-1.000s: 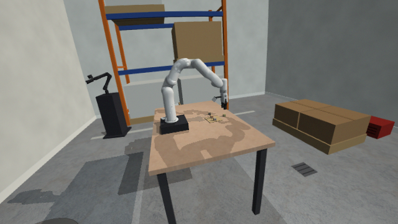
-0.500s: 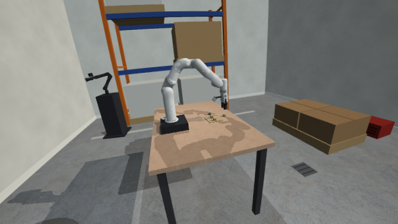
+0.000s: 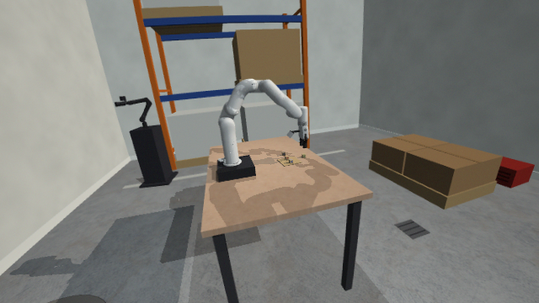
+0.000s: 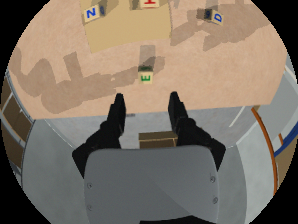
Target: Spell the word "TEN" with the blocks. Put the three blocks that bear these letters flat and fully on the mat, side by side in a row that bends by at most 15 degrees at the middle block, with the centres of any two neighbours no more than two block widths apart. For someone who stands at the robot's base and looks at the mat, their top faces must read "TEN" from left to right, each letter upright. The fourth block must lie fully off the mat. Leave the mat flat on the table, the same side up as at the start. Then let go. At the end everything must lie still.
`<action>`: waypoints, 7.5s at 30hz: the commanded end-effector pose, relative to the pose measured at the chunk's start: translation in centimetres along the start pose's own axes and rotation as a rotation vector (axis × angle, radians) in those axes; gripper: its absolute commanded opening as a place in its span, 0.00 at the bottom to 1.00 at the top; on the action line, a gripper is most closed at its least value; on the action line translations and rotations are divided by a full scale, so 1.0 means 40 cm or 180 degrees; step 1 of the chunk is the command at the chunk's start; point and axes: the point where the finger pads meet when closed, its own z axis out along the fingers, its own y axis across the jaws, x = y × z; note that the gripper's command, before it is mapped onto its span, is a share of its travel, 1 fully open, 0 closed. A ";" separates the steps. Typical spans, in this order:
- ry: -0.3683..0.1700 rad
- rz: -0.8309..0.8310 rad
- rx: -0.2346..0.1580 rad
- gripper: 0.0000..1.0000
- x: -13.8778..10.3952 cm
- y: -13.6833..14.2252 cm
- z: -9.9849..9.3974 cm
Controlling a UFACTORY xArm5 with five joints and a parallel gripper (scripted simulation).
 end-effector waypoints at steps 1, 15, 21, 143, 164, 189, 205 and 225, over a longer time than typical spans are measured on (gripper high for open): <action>-0.0013 0.0000 -0.0002 0.63 -0.004 0.000 -0.003; -0.0012 -0.0001 -0.0002 0.63 -0.004 0.000 0.020; -0.0012 -0.0001 -0.0002 0.63 -0.004 0.000 0.034; -0.0012 -0.0001 -0.0002 0.63 -0.005 -0.001 0.125; -0.0012 -0.0001 -0.0002 0.63 -0.005 -0.001 0.125; -0.0012 -0.0001 -0.0002 0.63 -0.005 -0.001 0.125; -0.0012 -0.0001 -0.0002 0.63 -0.005 -0.001 0.125; -0.0012 -0.0001 -0.0002 0.63 -0.005 -0.001 0.125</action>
